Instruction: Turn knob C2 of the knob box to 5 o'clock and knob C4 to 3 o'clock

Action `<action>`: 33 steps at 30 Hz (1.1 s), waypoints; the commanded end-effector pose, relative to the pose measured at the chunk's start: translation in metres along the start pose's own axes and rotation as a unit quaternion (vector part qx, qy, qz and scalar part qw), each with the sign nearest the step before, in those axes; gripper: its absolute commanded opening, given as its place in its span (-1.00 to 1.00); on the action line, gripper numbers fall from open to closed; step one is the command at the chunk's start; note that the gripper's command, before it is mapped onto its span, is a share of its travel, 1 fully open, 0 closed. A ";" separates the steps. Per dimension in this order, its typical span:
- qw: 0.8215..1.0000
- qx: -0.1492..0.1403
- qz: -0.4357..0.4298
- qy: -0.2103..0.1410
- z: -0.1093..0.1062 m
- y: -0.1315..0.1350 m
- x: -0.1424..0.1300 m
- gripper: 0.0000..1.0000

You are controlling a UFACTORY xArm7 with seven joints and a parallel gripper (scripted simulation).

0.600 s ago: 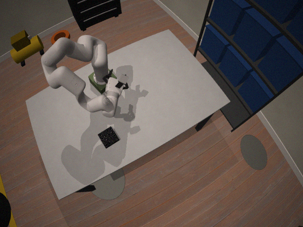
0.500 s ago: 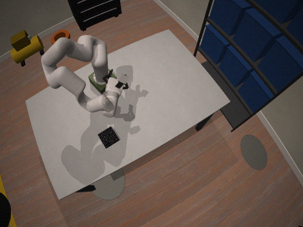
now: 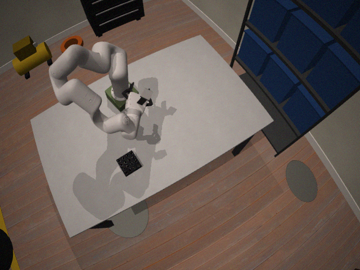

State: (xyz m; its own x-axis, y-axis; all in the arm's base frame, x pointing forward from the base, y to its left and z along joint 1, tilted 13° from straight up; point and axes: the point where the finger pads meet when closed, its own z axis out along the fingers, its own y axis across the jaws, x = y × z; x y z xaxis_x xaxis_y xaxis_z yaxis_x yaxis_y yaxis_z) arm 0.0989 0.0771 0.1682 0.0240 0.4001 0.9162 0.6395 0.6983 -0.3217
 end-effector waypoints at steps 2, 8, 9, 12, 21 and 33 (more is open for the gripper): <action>1.000 -0.006 0.005 -0.002 -0.003 0.001 -0.001 1.00; 0.993 -0.088 0.078 -0.012 -0.035 0.005 -0.020 1.00; 0.991 -0.102 0.090 -0.013 -0.040 0.006 -0.023 1.00; 0.981 -0.144 0.128 -0.018 -0.057 0.008 -0.032 1.00; 0.940 -0.254 0.224 -0.032 -0.101 0.014 -0.057 1.00; 0.863 -0.378 0.333 -0.048 -0.153 0.021 -0.086 1.00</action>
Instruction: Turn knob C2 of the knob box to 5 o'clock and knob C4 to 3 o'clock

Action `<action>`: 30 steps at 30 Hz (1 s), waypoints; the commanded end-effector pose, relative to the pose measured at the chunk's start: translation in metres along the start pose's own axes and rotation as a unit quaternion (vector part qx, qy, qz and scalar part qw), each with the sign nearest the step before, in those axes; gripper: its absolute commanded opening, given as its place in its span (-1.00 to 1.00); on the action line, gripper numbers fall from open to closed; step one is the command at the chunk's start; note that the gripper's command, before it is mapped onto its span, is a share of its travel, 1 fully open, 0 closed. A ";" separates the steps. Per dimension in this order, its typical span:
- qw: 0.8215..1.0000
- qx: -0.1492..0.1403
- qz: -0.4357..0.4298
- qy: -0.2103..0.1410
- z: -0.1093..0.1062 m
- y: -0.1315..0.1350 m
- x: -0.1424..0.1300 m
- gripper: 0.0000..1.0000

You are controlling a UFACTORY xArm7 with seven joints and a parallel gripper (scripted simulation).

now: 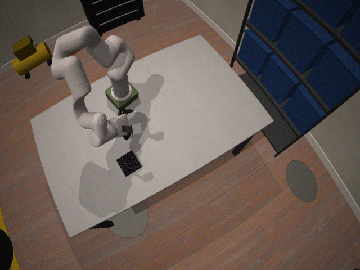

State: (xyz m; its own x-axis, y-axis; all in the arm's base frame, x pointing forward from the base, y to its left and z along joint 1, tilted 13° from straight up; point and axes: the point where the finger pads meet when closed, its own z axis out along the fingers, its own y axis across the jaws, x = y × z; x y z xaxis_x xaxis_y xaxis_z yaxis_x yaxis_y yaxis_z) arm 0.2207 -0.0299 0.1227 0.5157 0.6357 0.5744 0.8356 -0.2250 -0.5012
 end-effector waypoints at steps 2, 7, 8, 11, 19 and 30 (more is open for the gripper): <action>0.996 -0.069 0.055 -0.011 -0.010 0.027 -0.004 1.00; 0.985 -0.130 0.108 -0.017 -0.022 0.050 -0.009 1.00; 0.982 -0.143 0.119 -0.019 -0.024 0.055 -0.010 1.00; 0.972 -0.180 0.152 -0.023 -0.031 0.070 -0.013 1.00; 0.934 -0.271 0.230 -0.034 -0.048 0.106 -0.020 1.00; 0.859 -0.387 0.331 -0.047 -0.071 0.155 -0.029 1.00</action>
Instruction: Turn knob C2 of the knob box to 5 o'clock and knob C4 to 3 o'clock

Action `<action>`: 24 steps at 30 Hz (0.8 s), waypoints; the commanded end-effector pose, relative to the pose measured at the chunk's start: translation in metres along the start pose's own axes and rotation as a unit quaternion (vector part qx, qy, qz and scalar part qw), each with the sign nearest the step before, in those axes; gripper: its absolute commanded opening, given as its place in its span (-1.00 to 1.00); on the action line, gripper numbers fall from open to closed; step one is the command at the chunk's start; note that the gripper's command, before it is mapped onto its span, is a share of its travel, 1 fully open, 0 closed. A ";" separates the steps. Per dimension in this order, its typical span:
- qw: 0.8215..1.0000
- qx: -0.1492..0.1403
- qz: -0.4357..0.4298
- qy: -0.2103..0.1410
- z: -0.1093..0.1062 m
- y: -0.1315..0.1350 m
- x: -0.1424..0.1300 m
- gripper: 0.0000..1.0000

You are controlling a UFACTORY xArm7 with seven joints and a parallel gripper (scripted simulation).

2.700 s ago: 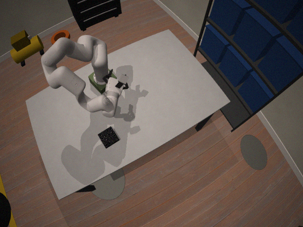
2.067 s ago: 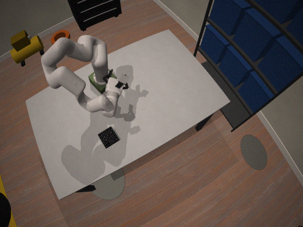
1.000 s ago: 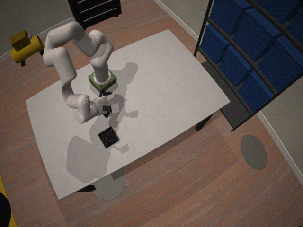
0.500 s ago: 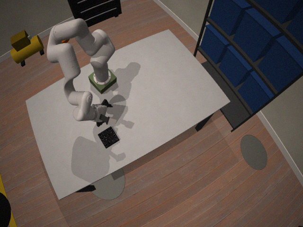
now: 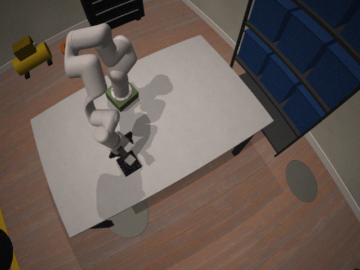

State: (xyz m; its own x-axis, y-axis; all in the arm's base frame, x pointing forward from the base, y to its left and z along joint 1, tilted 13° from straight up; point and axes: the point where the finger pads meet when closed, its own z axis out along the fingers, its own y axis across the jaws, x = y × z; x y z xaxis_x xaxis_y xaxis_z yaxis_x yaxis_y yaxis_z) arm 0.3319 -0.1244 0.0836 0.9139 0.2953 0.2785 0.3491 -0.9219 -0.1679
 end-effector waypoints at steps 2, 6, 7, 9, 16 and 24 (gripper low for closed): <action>0.996 -0.070 0.056 -0.010 0.012 0.026 0.013 1.00; 0.994 -0.088 0.071 -0.011 0.014 0.033 0.017 1.00; 0.993 -0.093 0.075 -0.012 0.014 0.035 0.017 1.00; 0.992 -0.096 0.077 -0.012 0.015 0.036 0.018 1.00; 0.992 -0.096 0.078 -0.012 0.015 0.036 0.018 1.00; 0.992 -0.096 0.078 -0.012 0.015 0.036 0.018 1.00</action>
State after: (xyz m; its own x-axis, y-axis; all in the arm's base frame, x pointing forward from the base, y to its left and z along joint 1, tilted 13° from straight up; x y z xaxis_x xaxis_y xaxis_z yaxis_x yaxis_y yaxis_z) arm 0.3629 -0.1478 0.0679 0.9595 0.1500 0.2386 0.1604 -0.9867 -0.0245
